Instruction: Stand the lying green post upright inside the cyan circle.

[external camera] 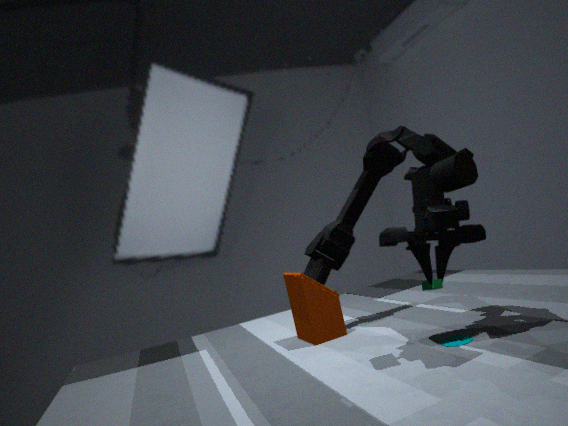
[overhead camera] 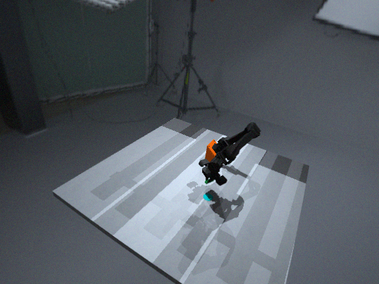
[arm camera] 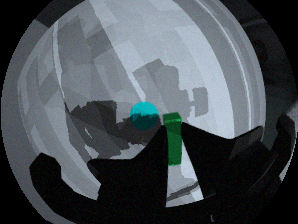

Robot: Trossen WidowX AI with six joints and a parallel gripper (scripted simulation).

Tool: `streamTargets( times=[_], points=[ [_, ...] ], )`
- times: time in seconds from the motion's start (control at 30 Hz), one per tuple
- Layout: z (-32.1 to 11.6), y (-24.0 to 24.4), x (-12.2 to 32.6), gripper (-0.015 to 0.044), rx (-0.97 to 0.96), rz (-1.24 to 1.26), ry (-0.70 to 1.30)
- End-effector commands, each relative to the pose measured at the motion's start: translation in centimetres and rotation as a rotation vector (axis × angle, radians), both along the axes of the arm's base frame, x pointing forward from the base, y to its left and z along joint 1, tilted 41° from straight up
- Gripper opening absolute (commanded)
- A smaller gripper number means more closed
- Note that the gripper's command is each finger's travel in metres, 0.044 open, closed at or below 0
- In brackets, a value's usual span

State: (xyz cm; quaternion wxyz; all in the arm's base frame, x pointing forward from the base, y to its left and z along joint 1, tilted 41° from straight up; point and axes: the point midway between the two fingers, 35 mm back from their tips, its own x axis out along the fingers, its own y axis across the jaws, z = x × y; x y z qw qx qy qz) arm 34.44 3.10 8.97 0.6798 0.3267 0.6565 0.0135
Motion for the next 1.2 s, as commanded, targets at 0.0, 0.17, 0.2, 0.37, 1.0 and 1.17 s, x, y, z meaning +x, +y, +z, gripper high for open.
streamTargets(
  times=[0.0,0.17,0.2,0.37,1.0,1.17],
  points=[
    [0.0,0.0,0.0,0.0023,-0.027,-0.008,-0.017],
    [-0.3,0.1,0.0,0.0023,-0.058,-0.012,-0.033],
    [-0.4,0.1,0.0,0.0023,-0.065,-0.013,-0.036],
    [-0.7,0.1,0.1,0.0023,-0.095,-0.018,-0.053],
    [-1.5,0.4,0.4,0.0023,-0.202,-0.047,-0.124],
    [-1.7,0.4,0.5,0.0023,-0.228,-0.057,-0.144]
  ],
)
